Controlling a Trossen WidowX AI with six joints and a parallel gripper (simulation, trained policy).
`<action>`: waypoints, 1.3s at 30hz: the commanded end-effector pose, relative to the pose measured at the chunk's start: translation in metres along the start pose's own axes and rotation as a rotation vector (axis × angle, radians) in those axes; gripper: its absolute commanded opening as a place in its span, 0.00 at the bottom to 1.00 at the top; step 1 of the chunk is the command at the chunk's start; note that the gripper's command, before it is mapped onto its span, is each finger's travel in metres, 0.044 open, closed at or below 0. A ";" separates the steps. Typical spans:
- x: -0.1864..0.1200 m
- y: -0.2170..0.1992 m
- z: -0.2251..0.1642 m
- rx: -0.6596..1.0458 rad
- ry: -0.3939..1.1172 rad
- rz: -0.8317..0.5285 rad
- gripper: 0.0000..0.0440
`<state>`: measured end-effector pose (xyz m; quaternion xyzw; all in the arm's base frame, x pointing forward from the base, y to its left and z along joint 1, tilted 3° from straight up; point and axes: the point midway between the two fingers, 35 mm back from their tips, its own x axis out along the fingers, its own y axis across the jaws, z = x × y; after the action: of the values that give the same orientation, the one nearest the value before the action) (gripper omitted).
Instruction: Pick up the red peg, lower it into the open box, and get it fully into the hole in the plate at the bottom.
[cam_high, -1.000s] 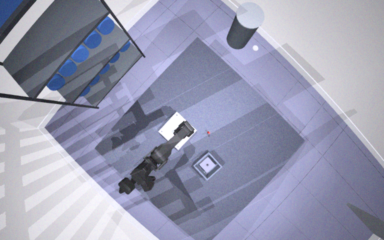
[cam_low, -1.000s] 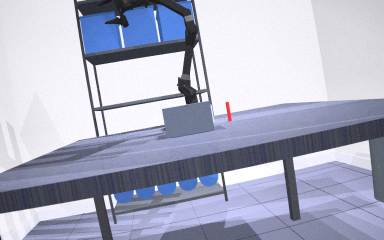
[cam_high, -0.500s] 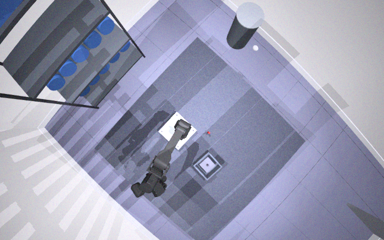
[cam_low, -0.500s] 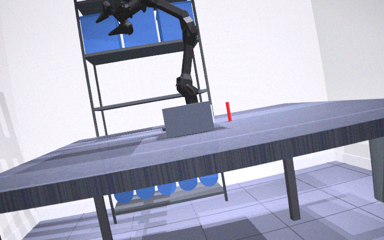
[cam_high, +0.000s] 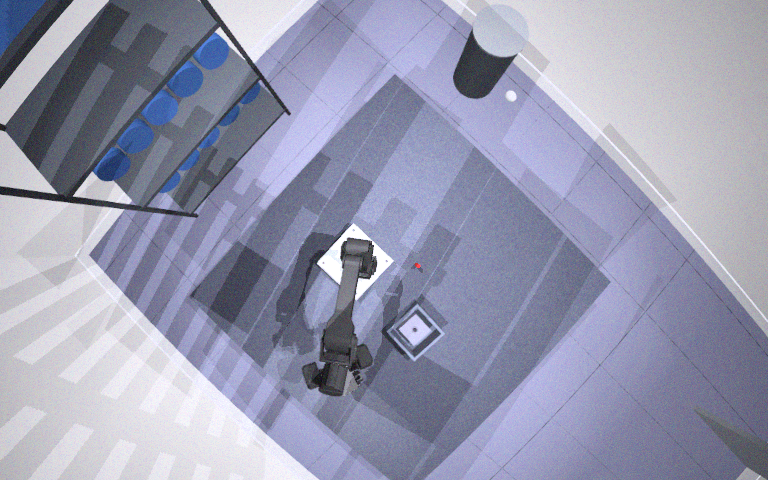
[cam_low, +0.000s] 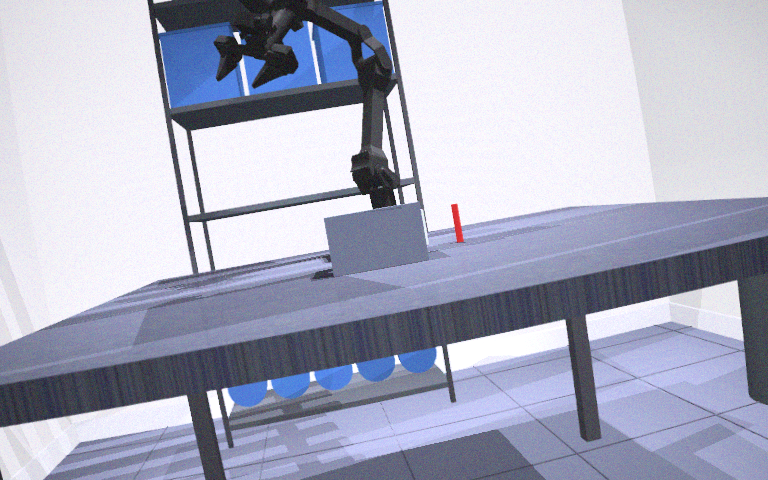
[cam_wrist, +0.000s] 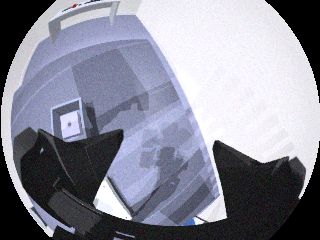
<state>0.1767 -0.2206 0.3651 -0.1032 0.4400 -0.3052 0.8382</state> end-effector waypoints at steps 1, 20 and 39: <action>0.007 0.037 -0.002 0.081 0.041 0.093 1.00; 0.000 0.194 -0.047 0.364 0.365 0.325 1.00; -0.024 0.290 -0.129 0.469 0.659 0.226 1.00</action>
<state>0.1935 0.0226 0.1894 0.2396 0.5999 -0.3037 0.7004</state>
